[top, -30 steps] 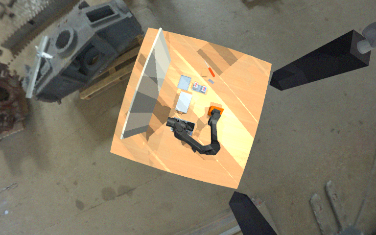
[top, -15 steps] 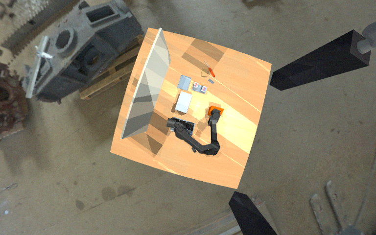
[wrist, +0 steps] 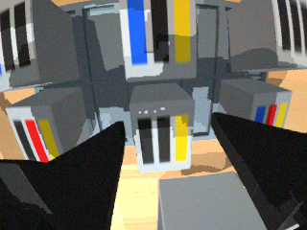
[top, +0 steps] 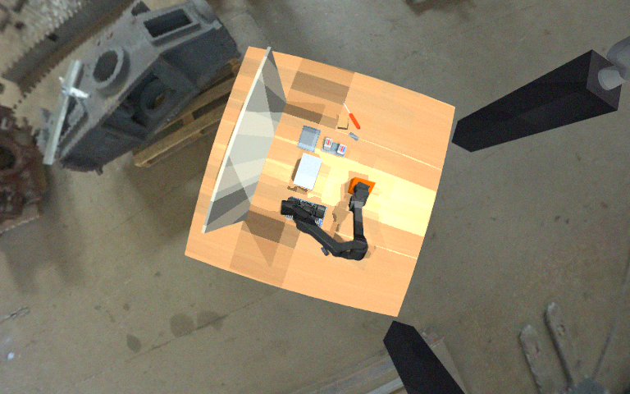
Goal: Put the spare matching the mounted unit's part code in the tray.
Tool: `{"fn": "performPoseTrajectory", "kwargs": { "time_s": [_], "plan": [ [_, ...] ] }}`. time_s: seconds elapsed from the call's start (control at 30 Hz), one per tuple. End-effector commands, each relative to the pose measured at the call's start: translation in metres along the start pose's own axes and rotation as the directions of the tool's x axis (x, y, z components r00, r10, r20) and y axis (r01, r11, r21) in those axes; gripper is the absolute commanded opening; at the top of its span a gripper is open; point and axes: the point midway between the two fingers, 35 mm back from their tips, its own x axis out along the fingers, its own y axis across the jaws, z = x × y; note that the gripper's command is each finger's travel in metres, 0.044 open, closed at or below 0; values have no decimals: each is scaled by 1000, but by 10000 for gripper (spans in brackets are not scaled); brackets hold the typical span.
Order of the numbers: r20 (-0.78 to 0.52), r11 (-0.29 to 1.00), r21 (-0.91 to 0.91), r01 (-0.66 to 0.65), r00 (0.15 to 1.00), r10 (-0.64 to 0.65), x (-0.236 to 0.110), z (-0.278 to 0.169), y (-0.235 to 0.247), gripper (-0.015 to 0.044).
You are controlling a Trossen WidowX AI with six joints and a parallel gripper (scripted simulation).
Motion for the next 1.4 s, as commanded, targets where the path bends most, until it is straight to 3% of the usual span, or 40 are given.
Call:
{"fn": "performPoseTrajectory", "kwargs": {
  "time_s": [0.0,0.77,0.93,1.17,1.3,1.37],
  "plan": [
    [-2,1000,10,-7,1000,7,8,-1,3,300],
    [2,1000,11,-7,1000,7,18,-1,5,300],
    [5,1000,3,-6,1000,6,17,0,4,169],
    [5,1000,3,-6,1000,6,17,0,4,122],
    [5,1000,3,-6,1000,6,17,0,4,17],
    [5,1000,3,-6,1000,6,17,0,4,0]
  ]
}}
